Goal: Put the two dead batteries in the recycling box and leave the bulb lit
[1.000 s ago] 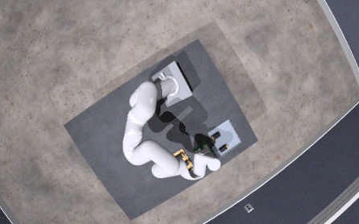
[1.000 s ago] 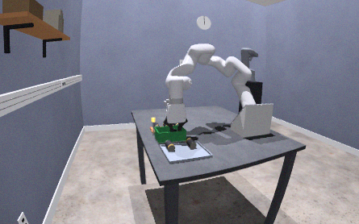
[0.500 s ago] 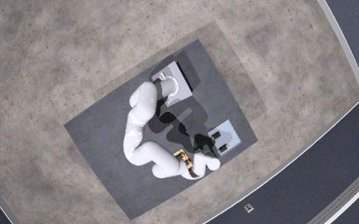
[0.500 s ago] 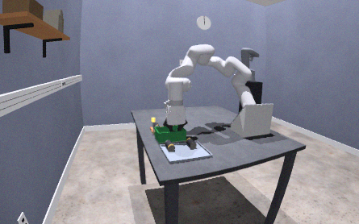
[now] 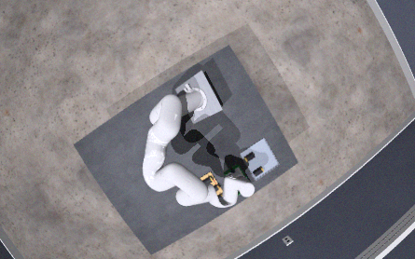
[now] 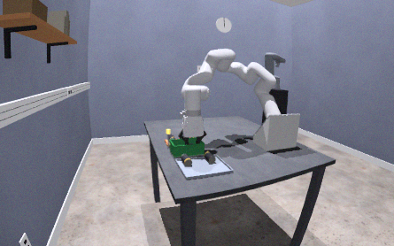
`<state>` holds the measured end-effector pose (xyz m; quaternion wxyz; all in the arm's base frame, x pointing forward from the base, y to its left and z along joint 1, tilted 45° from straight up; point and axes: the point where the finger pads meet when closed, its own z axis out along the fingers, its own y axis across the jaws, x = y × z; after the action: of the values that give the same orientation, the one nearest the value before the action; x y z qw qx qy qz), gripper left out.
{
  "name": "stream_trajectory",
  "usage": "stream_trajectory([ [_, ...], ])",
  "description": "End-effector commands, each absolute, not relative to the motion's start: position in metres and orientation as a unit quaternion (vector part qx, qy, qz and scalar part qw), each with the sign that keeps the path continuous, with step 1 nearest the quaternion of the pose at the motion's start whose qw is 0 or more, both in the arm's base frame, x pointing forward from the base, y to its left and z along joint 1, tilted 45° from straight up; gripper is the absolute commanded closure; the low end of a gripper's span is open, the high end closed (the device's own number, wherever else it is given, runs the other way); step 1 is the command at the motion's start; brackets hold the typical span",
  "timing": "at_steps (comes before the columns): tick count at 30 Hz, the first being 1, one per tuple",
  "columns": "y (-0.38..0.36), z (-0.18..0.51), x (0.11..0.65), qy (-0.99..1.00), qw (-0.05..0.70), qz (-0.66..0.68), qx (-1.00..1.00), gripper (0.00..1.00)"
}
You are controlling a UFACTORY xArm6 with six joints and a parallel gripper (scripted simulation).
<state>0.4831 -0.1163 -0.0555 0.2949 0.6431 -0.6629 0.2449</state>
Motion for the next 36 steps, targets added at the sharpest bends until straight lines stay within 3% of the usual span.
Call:
stream_trajectory([
  [1,-0.115,-0.054,0.485,-0.663,0.293,0.246,0.643,0.49],
  [36,-0.057,0.004,0.491,-0.663,0.293,0.246,0.643,0.49],
])
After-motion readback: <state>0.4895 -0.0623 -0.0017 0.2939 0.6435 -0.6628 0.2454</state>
